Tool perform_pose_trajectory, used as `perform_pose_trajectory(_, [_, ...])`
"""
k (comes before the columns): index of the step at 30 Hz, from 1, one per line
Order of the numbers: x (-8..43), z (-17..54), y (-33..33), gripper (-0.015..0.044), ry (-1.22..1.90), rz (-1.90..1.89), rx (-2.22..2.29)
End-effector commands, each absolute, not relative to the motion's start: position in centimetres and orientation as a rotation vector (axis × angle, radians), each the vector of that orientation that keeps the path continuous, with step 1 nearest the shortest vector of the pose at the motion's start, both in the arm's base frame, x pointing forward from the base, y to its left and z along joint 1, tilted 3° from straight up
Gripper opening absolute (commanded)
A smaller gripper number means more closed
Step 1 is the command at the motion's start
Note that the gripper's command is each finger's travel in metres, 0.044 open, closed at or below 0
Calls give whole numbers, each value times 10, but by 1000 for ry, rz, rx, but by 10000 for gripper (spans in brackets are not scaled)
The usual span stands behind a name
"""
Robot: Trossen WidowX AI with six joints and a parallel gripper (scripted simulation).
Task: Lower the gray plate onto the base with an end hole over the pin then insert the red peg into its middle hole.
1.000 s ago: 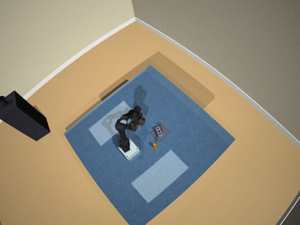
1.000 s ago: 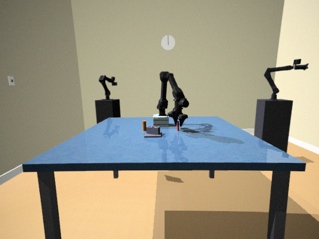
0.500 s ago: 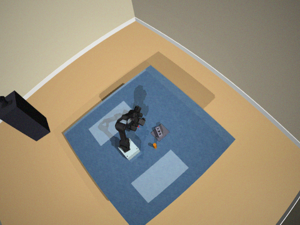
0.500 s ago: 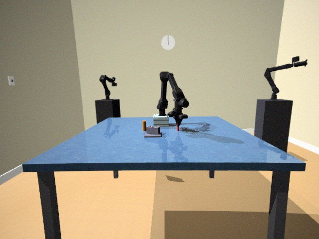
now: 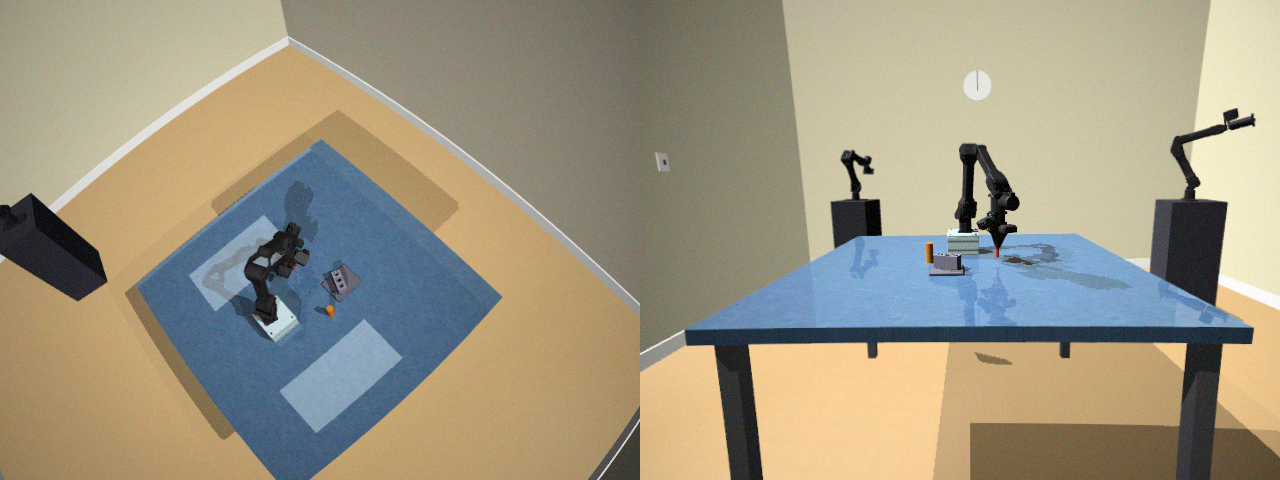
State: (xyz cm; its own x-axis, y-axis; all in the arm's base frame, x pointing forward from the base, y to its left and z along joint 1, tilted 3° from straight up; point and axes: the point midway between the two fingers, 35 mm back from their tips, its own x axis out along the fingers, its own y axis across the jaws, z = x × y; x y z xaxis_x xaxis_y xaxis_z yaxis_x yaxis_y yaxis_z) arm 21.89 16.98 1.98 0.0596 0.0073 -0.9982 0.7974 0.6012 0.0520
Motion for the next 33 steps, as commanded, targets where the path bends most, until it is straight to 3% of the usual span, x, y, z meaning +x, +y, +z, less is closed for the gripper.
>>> perform_pose_trajectory(1, [221, 36, 172, 0, 1390, -682, 747])
perform_pose_trajectory(16, [219, 83, 172, 0, 1390, -681, 748])
perform_pose_trajectory(33, [250, 72, 148, 0, 1386, -698, 754])
